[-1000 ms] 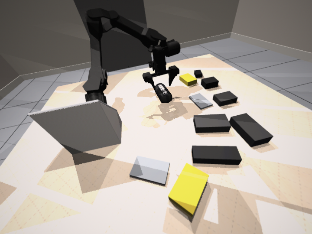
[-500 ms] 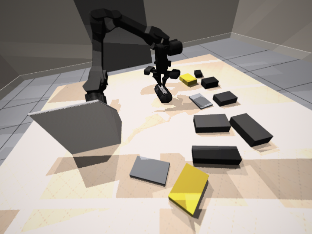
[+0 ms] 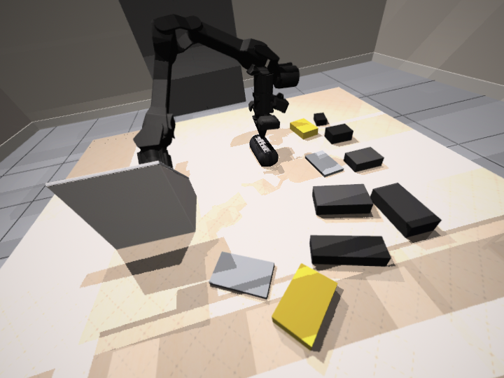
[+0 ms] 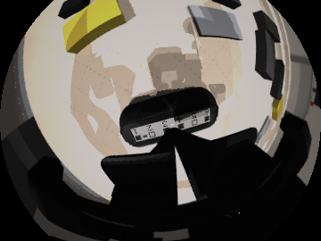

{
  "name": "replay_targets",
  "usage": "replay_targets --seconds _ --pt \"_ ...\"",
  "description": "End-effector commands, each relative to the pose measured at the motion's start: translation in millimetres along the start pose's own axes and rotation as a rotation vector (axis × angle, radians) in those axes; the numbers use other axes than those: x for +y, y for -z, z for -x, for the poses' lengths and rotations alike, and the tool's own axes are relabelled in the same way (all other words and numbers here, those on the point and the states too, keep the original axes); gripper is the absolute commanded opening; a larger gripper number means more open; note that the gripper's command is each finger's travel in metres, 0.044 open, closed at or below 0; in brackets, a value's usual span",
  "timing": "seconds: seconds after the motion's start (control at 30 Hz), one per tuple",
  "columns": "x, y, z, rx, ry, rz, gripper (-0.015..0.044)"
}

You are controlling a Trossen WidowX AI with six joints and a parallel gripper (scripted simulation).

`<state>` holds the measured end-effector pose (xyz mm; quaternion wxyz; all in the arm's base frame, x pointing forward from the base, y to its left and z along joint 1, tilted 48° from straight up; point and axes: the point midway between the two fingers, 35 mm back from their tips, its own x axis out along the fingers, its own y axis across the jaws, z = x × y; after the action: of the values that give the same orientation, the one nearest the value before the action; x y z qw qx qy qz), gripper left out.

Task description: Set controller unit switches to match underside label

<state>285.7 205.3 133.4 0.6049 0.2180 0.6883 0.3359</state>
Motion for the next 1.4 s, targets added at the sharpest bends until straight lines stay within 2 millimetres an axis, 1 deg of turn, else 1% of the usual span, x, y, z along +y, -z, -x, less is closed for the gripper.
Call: replay_targets --seconds 0.0,0.63,1.1,1.17,1.37 --pt "0 -4 4 0.024 0.022 -0.458 0.0" --pt "6 -7 15 0.055 0.137 -1.785 0.0" --pt "11 -7 24 -0.013 0.283 -2.754 0.0" --pt "11 -7 25 -0.026 0.299 -2.846 0.0" --pt "12 -7 25 -0.028 0.301 -2.857 0.0"
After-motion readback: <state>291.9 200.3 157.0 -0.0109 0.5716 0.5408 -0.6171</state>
